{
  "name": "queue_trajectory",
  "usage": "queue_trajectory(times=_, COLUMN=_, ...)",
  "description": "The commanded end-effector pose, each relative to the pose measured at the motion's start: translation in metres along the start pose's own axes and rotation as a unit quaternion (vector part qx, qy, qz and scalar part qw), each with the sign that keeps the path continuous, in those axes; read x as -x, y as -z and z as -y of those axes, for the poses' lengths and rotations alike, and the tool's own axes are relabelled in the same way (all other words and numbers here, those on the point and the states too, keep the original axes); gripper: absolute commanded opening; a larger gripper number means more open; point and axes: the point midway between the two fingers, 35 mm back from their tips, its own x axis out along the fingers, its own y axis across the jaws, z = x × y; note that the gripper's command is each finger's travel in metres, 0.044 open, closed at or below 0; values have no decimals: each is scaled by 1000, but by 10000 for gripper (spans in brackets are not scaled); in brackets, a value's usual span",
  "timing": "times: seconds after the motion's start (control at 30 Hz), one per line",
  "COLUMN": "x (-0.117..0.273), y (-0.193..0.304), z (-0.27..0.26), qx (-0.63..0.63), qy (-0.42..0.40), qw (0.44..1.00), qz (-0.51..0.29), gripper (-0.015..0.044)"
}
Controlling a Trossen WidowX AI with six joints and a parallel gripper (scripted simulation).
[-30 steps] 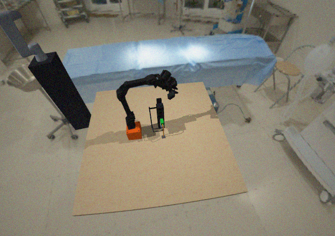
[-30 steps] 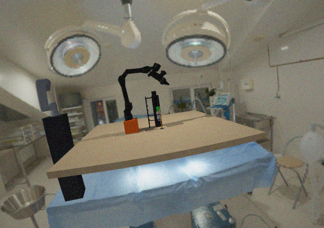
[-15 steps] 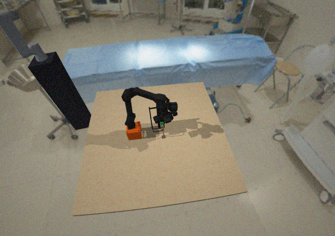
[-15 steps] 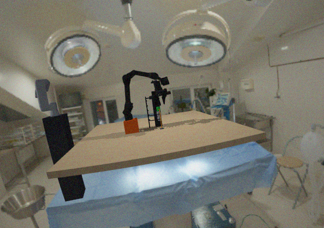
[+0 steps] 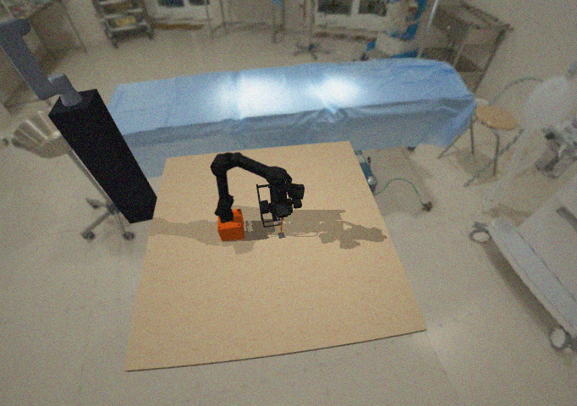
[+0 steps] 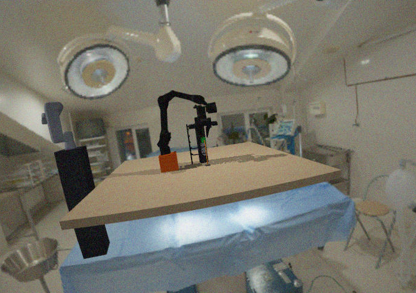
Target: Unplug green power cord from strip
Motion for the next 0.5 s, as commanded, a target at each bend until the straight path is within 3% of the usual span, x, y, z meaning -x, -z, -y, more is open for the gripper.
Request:
queue_trajectory(times=0.0, x=0, y=7, z=0, qx=-1, qy=0, qw=1000, qz=-3, gripper=160)
queue_trajectory(times=0.47, x=0, y=30, z=1, qx=-1, qy=0, qw=1000, qz=-4, gripper=160)
